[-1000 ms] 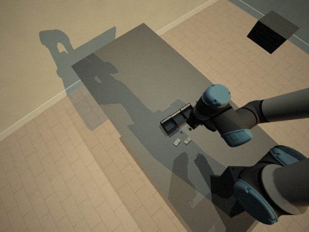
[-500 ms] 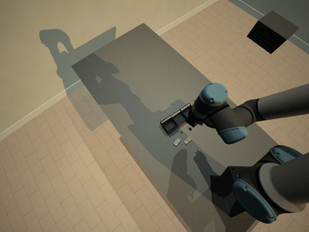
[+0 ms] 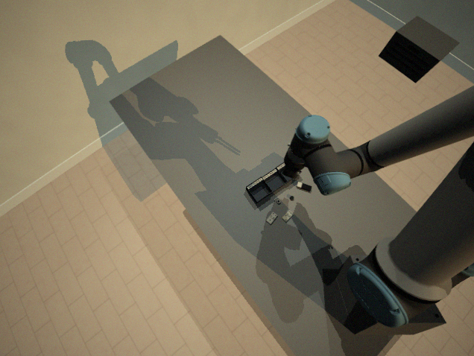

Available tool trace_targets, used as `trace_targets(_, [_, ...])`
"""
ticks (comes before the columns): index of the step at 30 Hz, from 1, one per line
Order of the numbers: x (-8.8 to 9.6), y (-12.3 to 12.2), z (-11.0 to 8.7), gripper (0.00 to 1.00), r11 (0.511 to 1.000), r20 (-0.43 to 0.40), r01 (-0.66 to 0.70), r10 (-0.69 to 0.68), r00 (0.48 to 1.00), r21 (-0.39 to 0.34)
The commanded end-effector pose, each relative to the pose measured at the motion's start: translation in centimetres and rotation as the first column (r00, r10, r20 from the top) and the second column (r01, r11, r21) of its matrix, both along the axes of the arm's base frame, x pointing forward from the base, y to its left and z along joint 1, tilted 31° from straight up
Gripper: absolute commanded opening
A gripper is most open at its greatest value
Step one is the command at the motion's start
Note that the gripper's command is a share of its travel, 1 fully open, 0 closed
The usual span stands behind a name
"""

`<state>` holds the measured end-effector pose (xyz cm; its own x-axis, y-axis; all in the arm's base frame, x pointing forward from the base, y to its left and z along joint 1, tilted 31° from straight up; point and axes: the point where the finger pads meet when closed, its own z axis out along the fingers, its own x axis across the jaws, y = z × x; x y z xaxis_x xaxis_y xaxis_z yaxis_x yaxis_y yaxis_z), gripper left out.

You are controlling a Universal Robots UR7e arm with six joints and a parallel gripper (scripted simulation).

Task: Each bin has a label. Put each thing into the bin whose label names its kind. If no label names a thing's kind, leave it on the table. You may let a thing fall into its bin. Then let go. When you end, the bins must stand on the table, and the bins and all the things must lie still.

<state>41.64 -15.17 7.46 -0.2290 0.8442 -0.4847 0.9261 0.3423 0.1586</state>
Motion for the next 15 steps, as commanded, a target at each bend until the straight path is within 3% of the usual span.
trace_targets(1, [2.9,-3.8,-0.8,0.31,0.989,-0.059,-0.14,0.138,0.989,-0.042])
trace_targets(6, [5.2,-7.0,-1.2,0.31,0.964,-0.123,-0.254,0.244,0.962,-0.074])
trace_targets(9, [5.2,-7.0,-1.2,0.31,0.958,-0.137,-0.277,0.265,0.955,-0.079])
trace_targets(15, [5.2,-7.0,-1.2,0.31,0.889,-0.235,-0.445,0.412,0.88,-0.108])
